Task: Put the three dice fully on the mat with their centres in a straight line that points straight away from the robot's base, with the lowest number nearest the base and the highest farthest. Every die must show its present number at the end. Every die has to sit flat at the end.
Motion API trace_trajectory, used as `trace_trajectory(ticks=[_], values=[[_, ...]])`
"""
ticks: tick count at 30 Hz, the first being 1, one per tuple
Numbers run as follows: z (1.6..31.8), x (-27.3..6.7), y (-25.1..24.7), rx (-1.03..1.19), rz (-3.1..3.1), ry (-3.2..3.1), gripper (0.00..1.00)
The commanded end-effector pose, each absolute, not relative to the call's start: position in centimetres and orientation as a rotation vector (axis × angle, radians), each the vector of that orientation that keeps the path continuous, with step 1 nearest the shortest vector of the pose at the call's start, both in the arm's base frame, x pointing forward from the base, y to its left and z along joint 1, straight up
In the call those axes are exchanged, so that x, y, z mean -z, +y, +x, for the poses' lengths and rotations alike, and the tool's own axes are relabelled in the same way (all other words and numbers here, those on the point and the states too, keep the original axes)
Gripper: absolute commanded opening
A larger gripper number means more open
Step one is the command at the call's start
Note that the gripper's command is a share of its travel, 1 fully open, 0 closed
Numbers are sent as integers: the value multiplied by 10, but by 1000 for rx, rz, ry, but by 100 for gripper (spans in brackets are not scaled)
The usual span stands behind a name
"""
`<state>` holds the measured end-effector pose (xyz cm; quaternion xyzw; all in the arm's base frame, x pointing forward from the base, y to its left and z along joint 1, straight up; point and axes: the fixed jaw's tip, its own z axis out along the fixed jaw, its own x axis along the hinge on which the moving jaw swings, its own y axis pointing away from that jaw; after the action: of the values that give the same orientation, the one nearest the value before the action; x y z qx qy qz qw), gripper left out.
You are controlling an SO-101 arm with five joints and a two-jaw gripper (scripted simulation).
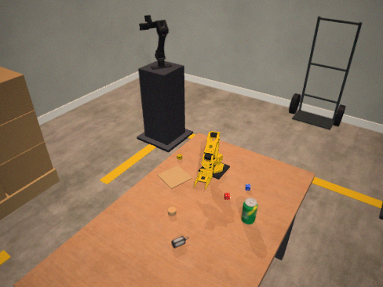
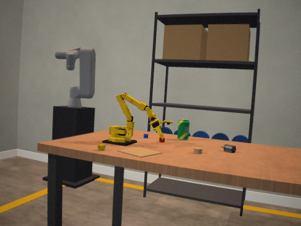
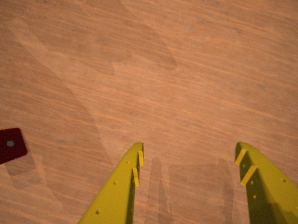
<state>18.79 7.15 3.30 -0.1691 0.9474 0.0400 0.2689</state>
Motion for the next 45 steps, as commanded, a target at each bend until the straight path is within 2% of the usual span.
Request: trace_trajectory(ticks=[1,20,45], values=[[182,-34,99,-162,-621,2510,31],[138,-34,156,-290,-1057,2381,31],[129,-35,169,-319,-1128,2356,31]])
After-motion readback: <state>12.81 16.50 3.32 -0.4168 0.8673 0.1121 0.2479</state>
